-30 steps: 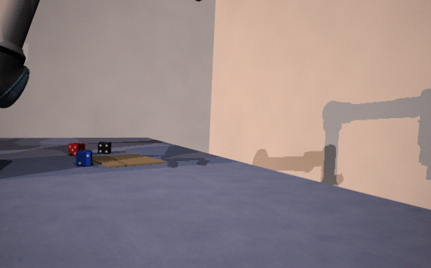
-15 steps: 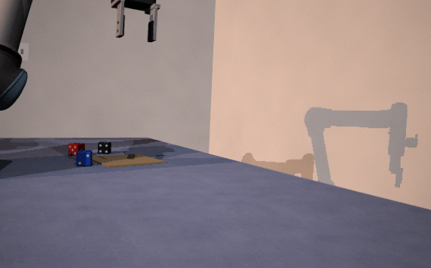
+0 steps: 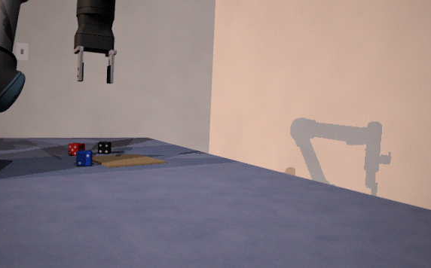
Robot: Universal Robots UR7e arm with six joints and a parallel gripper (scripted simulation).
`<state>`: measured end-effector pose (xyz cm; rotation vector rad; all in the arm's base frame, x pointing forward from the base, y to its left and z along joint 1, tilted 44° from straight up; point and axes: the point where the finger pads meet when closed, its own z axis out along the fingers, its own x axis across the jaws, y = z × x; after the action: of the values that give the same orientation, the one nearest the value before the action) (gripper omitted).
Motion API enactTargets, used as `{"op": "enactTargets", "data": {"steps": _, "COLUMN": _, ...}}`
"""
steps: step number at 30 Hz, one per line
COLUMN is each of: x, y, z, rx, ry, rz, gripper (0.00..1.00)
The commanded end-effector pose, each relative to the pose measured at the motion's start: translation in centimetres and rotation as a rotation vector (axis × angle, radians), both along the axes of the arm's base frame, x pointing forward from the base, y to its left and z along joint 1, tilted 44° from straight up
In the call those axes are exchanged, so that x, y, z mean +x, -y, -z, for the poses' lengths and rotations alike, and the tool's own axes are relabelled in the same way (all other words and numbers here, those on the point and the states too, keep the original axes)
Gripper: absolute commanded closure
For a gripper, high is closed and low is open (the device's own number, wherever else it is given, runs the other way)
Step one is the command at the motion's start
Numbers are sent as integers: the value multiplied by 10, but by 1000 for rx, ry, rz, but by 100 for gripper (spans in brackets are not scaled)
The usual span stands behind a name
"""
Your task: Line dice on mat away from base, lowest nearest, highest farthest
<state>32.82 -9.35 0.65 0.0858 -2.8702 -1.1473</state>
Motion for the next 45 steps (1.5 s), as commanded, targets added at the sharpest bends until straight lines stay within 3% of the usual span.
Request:
{"op": "enactTargets", "data": {"steps": 1, "x": -12, "y": -23, "z": -1, "rx": -1, "ry": -1, "rz": 3, "gripper": 0}}
{"op": "enactTargets", "data": {"steps": 9, "x": -21, "y": -40, "z": -1, "rx": -2, "ry": -3, "rz": 4, "gripper": 0}}
{"op": "enactTargets", "data": {"steps": 28, "x": -22, "y": -43, "z": 1, "rx": -2, "ry": -3, "rz": 4, "gripper": 0}}
{"op": "enactTargets", "data": {"steps": 36, "x": -23, "y": -57, "z": 16, "rx": -2, "ry": -3, "rz": 4, "gripper": 0}}
{"op": "enactTargets", "data": {"steps": 45, "x": -26, "y": -94, "z": 55, "rx": -2, "ry": -3, "rz": 4, "gripper": 0}}
